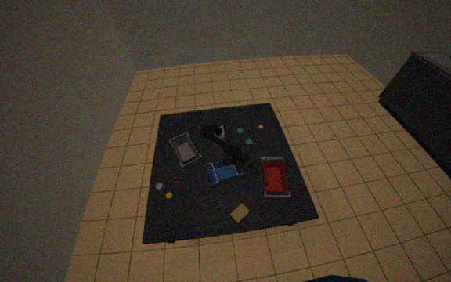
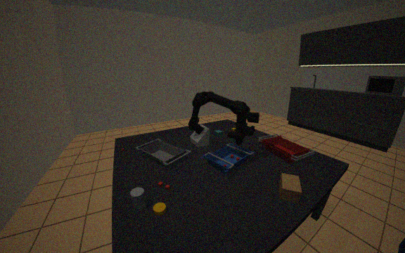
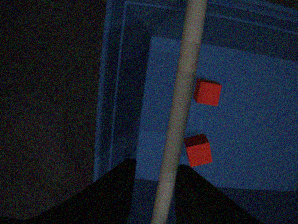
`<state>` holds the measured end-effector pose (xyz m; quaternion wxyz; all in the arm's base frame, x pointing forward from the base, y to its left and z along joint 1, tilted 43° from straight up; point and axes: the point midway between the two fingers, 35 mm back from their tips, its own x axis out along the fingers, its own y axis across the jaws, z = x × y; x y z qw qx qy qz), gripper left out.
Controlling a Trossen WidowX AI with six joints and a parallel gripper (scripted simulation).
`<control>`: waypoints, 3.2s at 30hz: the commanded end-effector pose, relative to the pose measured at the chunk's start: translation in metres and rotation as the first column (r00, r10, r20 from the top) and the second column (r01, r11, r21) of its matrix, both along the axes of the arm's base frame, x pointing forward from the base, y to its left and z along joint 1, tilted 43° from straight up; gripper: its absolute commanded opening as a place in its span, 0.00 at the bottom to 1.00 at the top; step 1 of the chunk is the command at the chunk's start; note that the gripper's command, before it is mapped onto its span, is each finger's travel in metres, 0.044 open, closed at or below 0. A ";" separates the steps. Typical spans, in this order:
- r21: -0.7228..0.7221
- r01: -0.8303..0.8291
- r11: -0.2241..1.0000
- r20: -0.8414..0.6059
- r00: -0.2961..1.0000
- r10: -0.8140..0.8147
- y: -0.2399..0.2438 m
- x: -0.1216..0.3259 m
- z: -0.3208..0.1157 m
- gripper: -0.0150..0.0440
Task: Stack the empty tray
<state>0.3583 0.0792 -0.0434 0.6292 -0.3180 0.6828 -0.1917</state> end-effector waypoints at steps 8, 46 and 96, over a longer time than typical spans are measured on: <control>-0.002 0.001 1.000 -0.004 1.000 -0.001 -0.002 -0.001 -0.001 0.40; -0.001 0.004 1.000 -0.001 1.000 -0.004 -0.002 0.000 -0.001 0.25; 0.001 0.027 1.000 0.002 1.000 -0.027 0.030 0.001 0.045 1.00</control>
